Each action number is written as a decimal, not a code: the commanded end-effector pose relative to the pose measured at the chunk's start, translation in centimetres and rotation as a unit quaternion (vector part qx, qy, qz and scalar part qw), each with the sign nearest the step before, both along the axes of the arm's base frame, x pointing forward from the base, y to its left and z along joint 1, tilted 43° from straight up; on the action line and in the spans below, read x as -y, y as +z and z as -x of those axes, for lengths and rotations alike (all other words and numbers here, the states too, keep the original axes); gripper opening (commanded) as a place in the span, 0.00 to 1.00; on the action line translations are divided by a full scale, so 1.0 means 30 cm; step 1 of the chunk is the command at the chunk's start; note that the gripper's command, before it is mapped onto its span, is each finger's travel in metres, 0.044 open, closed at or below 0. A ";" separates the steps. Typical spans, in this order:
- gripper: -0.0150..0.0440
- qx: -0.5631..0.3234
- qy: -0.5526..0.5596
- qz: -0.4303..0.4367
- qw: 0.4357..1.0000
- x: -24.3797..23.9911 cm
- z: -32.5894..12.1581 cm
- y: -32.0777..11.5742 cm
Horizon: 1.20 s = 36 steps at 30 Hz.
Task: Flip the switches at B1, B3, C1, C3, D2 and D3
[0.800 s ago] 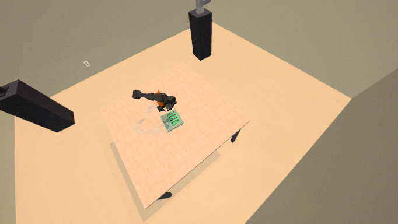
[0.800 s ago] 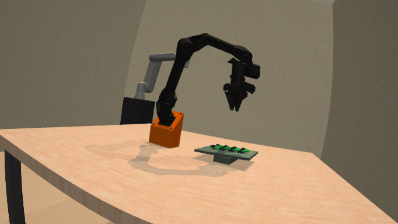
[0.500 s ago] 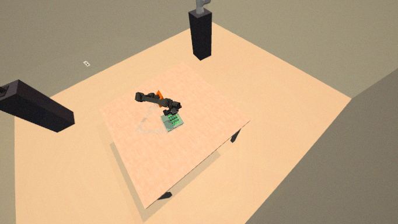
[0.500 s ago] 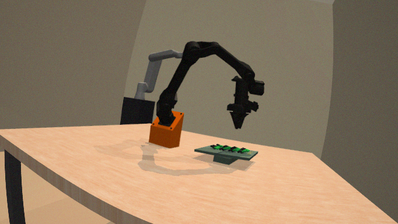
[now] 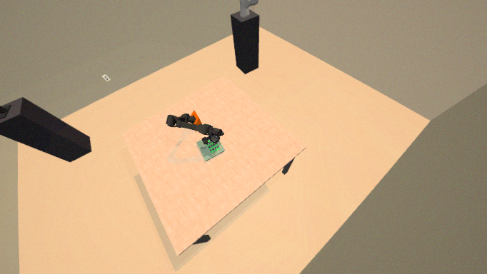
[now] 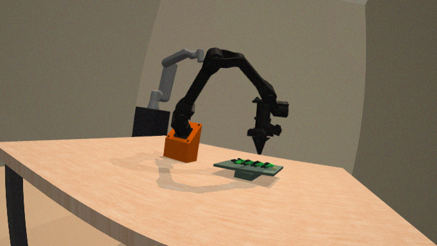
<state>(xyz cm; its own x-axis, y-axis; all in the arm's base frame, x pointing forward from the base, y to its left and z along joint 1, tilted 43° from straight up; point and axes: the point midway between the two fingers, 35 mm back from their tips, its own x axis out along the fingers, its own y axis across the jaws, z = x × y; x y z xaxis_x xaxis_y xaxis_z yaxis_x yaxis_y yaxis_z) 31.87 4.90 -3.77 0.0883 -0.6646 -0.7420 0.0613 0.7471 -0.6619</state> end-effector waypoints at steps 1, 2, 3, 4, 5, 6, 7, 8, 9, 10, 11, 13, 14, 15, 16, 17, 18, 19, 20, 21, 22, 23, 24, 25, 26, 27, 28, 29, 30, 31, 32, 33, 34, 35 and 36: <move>0.25 -0.001 0.002 0.003 1.000 0.023 -0.001 -0.023; 0.25 -0.001 0.002 0.003 1.000 0.026 -0.001 -0.026; 0.25 -0.001 0.002 0.003 1.000 0.026 -0.001 -0.026; 0.25 -0.001 0.002 0.003 1.000 0.026 -0.001 -0.026; 0.25 -0.001 0.002 0.003 1.000 0.026 -0.001 -0.026; 0.25 -0.001 0.002 0.003 1.000 0.027 -0.001 -0.028; 0.25 -0.001 0.002 0.003 1.000 0.029 -0.001 -0.030; 0.25 -0.001 0.002 0.003 1.000 0.031 -0.002 -0.032; 0.25 -0.001 0.002 0.003 1.000 0.034 -0.002 -0.035; 0.25 -0.001 0.002 0.003 1.000 0.037 -0.002 -0.038; 0.25 -0.001 0.002 0.003 1.000 0.041 -0.003 -0.042; 0.25 -0.001 0.002 0.003 1.000 0.048 -0.004 -0.050; 0.25 -0.001 0.002 0.003 1.000 0.052 -0.004 -0.055; 0.25 -0.001 0.002 0.003 1.000 0.055 -0.004 -0.058; 0.25 -0.001 0.002 0.003 1.000 0.057 -0.004 -0.060; 0.25 -0.001 0.002 0.003 1.000 0.058 -0.004 -0.061; 0.25 -0.001 0.002 0.003 1.000 0.058 -0.004 -0.061; 0.25 -0.001 0.002 0.003 1.000 0.058 -0.004 -0.061; 0.25 -0.001 0.002 0.003 1.000 0.058 -0.004 -0.061; 0.25 -0.001 0.002 0.003 1.000 0.058 -0.004 -0.061; 0.25 -0.001 0.002 0.003 1.000 0.058 -0.004 -0.061; 0.25 -0.001 0.002 0.003 1.000 0.058 -0.004 -0.061; 0.25 -0.001 0.002 0.003 1.000 0.058 -0.004 -0.061; 0.25 -0.001 0.002 0.003 1.000 0.058 -0.004 -0.061; 0.25 -0.001 0.002 0.003 1.000 0.058 -0.004 -0.061; 0.25 -0.001 0.002 0.003 1.000 0.058 -0.004 -0.061; 0.25 -0.001 0.002 0.003 1.000 0.058 -0.004 -0.061; 0.25 -0.001 0.002 0.003 1.000 0.058 -0.004 -0.061; 0.25 -0.001 0.002 0.003 1.000 0.058 -0.004 -0.061; 0.25 -0.001 0.002 0.003 1.000 0.058 -0.004 -0.061; 0.25 -0.001 0.002 0.003 1.000 0.058 -0.004 -0.061; 0.25 -0.001 0.002 0.003 1.000 0.058 -0.004 -0.061; 0.25 -0.001 0.002 0.003 1.000 0.058 -0.004 -0.061; 0.25 -0.001 0.002 0.003 1.000 0.058 -0.004 -0.061; 0.25 -0.001 0.002 0.003 1.000 0.058 -0.004 -0.061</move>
<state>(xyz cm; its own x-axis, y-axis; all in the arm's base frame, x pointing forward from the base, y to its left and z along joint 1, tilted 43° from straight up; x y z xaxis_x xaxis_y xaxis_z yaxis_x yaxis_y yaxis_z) 31.99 3.29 -5.53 0.0898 -0.6655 -0.7409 0.0611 0.7462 -0.6629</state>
